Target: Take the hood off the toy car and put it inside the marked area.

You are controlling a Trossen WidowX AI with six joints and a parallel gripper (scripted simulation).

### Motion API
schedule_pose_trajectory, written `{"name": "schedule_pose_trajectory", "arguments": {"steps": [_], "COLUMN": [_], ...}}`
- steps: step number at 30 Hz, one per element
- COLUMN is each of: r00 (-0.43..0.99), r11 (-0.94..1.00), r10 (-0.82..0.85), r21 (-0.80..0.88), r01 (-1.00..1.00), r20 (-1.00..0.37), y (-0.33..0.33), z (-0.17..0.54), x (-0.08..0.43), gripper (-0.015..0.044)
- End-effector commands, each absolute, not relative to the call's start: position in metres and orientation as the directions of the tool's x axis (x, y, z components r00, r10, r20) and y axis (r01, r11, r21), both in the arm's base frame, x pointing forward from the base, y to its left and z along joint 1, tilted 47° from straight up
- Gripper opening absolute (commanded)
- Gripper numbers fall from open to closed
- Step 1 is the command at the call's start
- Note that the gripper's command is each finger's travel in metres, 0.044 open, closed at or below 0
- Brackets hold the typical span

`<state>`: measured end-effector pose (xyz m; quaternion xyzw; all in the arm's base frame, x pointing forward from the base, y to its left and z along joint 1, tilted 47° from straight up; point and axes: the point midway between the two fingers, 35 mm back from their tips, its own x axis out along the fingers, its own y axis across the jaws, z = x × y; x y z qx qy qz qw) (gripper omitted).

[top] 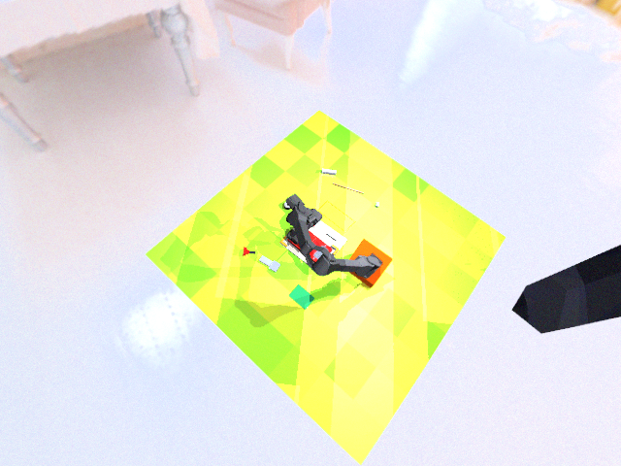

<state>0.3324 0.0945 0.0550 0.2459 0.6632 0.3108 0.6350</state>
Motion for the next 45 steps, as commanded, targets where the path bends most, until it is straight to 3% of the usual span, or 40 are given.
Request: {"name": "schedule_pose_trajectory", "arguments": {"steps": [1, 45], "r00": [-0.077, -0.077], "r11": [0.683, 0.681], "r10": [0.723, 0.725], "r21": [0.727, 0.729], "r01": [-0.065, -0.065], "r20": [-0.687, -0.684], "y": [0.099, 0.121], "z": [0.051, 0.032], "x": [0.331, 0.327], "gripper": [0.0440, 0.0440]}}
